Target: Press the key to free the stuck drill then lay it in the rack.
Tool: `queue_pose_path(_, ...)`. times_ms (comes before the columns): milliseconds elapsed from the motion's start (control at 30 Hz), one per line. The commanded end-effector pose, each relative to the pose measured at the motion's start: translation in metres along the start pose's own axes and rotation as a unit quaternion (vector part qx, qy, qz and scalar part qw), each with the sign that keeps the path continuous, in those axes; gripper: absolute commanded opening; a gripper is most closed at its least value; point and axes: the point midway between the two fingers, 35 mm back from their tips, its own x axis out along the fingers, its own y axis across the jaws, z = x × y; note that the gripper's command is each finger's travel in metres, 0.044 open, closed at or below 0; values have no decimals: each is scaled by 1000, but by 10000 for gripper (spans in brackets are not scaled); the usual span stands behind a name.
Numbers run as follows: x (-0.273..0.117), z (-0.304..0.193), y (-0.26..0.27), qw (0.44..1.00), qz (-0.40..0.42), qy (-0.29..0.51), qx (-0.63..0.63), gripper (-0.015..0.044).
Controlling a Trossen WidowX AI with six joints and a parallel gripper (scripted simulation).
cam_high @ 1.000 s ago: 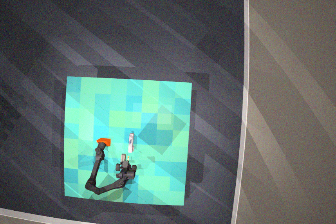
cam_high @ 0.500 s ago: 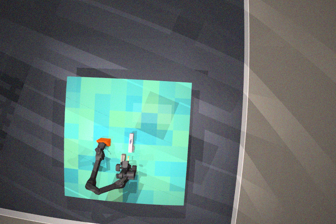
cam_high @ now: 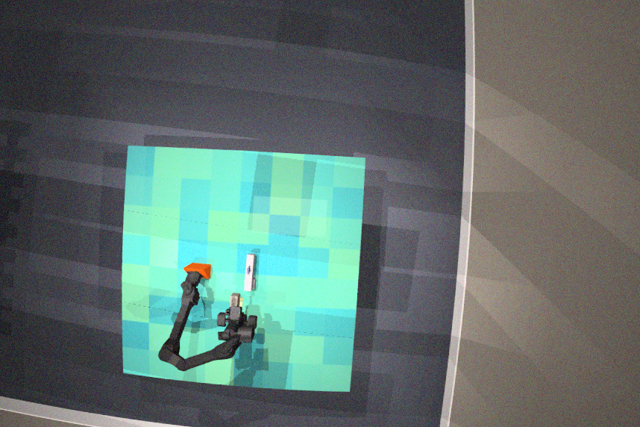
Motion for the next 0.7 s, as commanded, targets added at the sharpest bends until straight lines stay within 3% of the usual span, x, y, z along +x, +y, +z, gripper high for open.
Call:
queue_pose_path(0, 1, -2, 7, 1000, -3, 0, 0, 0)
queue_pose_path(667, 5, -8, 39, 1000, -2, 0, -1, 0)
